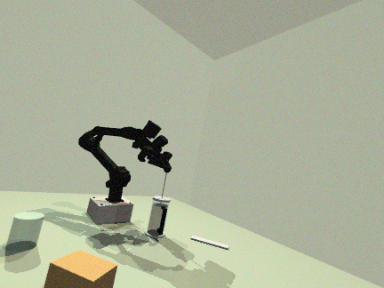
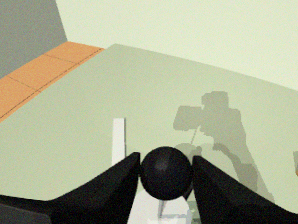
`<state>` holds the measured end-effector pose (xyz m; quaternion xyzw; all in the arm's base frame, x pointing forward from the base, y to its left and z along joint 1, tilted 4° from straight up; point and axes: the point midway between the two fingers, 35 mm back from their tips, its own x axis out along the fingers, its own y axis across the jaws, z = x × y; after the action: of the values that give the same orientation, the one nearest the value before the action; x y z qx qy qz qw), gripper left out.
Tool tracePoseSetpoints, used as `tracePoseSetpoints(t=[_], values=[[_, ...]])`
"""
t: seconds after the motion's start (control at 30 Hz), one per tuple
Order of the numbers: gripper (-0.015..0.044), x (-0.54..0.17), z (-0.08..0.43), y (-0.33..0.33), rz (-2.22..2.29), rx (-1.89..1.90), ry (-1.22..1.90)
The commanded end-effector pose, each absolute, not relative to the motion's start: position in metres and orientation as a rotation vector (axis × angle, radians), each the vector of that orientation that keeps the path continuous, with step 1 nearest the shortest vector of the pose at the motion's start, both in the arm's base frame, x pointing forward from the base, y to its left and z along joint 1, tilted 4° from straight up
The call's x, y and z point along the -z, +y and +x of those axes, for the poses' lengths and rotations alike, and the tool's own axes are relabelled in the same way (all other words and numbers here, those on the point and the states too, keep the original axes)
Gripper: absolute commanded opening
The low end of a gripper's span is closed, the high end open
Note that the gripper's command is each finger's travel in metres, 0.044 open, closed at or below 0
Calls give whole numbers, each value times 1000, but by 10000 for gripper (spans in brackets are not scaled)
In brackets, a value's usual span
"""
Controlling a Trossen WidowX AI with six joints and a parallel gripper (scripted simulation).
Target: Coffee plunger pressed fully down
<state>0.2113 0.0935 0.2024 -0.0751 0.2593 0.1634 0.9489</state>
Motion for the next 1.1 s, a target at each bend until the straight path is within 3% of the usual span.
tracePoseSetpoints(t=[0.0, 1.07], values=[[126, -202, 211, 94, -158, -334, 528], [126, -161, 216, 93, -158, -335, 528]])
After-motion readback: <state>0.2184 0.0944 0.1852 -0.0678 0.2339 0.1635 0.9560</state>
